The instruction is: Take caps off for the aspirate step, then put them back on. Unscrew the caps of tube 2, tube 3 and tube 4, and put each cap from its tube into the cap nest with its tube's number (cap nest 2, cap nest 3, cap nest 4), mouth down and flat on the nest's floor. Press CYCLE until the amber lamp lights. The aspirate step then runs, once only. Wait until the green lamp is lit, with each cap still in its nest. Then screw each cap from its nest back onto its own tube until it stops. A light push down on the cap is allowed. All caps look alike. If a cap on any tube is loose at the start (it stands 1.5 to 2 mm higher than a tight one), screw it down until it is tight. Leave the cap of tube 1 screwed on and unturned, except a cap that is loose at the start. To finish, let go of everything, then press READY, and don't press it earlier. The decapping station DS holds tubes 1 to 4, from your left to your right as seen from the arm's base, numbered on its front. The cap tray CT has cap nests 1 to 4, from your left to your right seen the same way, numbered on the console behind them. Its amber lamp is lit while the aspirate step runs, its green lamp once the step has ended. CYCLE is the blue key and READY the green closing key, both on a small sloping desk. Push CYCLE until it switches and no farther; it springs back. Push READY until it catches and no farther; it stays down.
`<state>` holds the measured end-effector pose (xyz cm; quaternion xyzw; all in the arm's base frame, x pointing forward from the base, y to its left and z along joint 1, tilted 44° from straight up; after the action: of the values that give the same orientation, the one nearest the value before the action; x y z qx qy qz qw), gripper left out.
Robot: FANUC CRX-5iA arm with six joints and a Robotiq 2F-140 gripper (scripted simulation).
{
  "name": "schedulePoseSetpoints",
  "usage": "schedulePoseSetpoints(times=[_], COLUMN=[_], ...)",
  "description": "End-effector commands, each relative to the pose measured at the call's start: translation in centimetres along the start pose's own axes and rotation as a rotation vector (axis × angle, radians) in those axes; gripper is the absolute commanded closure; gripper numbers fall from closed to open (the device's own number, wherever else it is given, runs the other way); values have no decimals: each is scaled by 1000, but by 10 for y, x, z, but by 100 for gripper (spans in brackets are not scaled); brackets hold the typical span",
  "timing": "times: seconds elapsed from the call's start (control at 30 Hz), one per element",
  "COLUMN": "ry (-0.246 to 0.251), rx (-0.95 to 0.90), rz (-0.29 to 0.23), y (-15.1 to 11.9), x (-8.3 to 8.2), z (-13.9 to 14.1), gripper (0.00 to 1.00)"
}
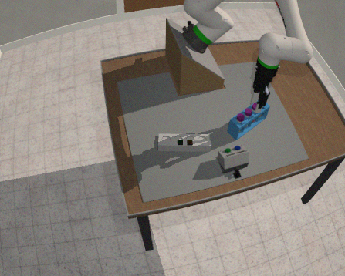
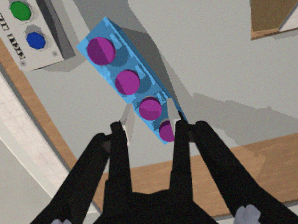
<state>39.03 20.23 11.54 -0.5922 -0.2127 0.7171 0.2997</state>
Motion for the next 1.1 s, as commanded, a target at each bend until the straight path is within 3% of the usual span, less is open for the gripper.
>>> schedulePoseSetpoints(times=[0.0,0.43,0.47,0.87,1.07], ry=[0,0,0,0,0], rx=[0,0,0,0,-200], rz=[0,0,0,0,0], y=[0,0,0,0,0], x=[1,5,5,5,5], z=[0,0,0,0,0], gripper=[65,65,100,100,100])
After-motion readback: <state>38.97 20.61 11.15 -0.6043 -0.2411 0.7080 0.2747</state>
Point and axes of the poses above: the point where the finger pads meet when closed, its own x axis out along the fingers, its own z axis across the jaws, y = z × x, the point moved 2 cm from there along -x, back along the fingers, and after that the axes turned 11 degrees about x, right-handed, at the moved point
